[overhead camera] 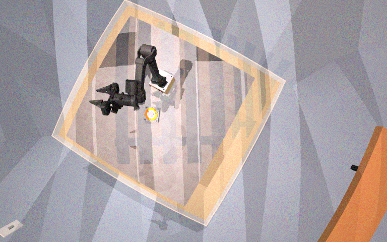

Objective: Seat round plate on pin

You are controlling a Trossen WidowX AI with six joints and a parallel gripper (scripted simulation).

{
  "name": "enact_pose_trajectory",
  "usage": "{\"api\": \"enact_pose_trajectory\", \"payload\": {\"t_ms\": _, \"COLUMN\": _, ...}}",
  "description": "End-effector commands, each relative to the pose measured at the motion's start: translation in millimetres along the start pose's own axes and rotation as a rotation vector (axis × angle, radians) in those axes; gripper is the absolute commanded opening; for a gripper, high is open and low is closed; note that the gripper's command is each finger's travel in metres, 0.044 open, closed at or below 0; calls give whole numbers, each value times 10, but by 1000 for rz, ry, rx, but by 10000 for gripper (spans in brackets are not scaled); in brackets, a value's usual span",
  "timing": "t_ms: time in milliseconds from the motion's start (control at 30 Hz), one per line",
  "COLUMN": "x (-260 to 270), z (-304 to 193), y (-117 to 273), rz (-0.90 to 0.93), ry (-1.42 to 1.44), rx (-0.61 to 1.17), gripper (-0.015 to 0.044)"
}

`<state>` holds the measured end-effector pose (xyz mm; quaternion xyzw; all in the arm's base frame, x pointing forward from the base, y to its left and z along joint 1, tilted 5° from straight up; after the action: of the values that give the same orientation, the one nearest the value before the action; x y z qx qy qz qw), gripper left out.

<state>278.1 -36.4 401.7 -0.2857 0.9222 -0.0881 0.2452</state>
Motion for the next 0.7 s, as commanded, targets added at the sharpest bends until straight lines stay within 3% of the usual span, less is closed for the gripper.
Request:
{"api": "enact_pose_trajectory", "payload": {"t_ms": 0, "x": -18, "z": 13, "y": -4, "rz": -7, "ry": 31, "rx": 0, "gripper": 374}}
{"api": "enact_pose_trajectory", "payload": {"t_ms": 233, "x": -564, "z": 790, "y": -76, "rz": -319, "ry": 1178, "rx": 27, "gripper": 190}}
{"api": "enact_pose_trajectory", "payload": {"t_ms": 467, "x": -674, "z": 1527, "y": -30, "rz": -609, "ry": 1835, "rx": 75, "gripper": 6}}
{"api": "enact_pose_trajectory", "payload": {"t_ms": 667, "x": -570, "z": 2113, "y": 97, "rz": -924, "ry": 2315, "rx": 154, "gripper": 0}}
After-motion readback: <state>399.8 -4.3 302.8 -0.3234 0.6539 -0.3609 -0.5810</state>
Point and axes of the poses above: the point midway between the two fingers, 35 mm back from their tips, its own y axis back along the fingers, its own x axis across the jaws, z = x × y, the point moved 1 cm from there along y, back along the fingers, and after that the axes turned 13 degrees about y, right-handed, at the moved point
